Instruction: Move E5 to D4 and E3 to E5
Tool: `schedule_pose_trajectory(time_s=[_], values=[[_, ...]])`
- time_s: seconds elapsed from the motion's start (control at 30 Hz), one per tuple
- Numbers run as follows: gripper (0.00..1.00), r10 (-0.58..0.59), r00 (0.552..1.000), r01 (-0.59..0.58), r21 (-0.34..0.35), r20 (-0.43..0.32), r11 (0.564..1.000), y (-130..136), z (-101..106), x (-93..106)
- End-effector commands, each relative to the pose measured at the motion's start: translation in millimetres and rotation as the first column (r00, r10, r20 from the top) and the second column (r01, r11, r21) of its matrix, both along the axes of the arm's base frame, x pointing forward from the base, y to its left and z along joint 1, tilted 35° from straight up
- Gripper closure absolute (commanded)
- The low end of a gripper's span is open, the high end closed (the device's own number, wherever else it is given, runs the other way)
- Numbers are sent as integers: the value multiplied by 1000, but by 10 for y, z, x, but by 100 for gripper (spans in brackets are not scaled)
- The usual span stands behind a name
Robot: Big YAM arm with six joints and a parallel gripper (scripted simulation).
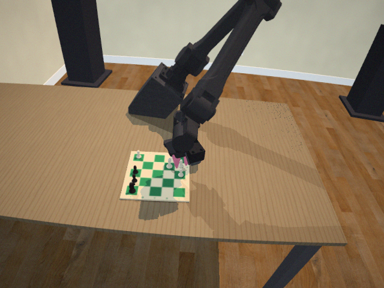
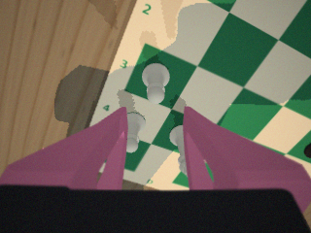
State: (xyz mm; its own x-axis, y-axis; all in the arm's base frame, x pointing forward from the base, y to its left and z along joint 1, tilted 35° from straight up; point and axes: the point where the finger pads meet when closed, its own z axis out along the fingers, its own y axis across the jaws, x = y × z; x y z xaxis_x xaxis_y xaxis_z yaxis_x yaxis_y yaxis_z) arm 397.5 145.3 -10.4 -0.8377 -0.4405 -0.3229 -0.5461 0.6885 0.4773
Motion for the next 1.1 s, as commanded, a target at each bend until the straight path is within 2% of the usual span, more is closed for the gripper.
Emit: schedule_pose_trajectory(time_s=[0.0,0.8,1.07], values=[[67,7,999,-7,1,32,1000,88,116,112],[67,7,999,-7,1,32,1000,88,111,112],[67,7,1000,-7,-2,12,1000,103,-27,56]])
